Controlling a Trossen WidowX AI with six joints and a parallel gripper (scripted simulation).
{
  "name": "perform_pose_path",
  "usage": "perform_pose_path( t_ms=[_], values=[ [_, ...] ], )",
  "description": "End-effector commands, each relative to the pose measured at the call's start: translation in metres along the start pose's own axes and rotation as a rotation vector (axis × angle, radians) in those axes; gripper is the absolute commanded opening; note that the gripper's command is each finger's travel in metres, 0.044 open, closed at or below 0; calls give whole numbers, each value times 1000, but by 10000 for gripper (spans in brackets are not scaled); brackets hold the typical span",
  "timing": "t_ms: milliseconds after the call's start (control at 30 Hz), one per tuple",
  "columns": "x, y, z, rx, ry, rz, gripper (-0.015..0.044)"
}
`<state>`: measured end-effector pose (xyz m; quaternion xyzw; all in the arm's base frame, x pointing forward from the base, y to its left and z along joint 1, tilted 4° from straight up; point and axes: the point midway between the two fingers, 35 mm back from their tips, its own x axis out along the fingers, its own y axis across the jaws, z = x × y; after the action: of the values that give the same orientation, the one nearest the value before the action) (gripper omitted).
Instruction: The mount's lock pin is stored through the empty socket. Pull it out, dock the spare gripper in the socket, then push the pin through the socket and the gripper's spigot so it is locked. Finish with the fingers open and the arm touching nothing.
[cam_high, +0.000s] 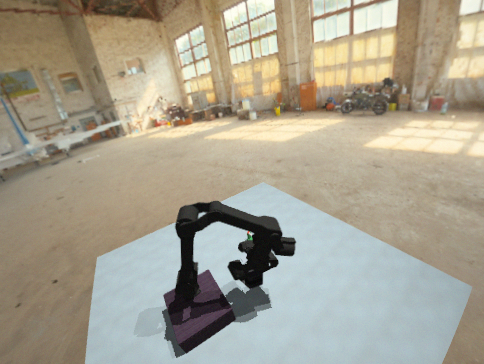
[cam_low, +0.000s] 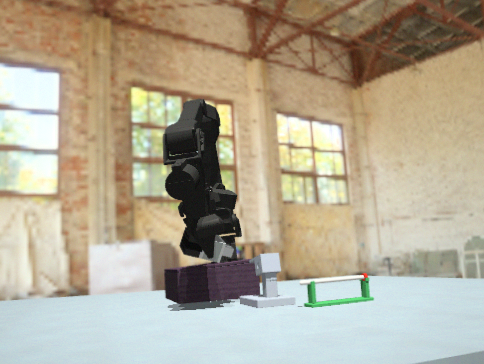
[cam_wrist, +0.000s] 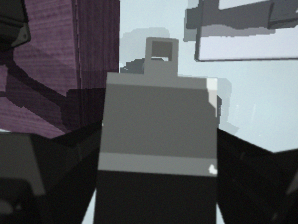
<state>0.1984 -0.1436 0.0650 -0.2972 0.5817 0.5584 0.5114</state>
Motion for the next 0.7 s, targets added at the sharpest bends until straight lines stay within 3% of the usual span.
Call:
perform_pose_path(
  t_ms=[0, 667],
  values=[
    [1, 1, 5, 14, 47, 33, 0],
    [-2, -1, 30, 94, 365, 125, 0]
  ],
)
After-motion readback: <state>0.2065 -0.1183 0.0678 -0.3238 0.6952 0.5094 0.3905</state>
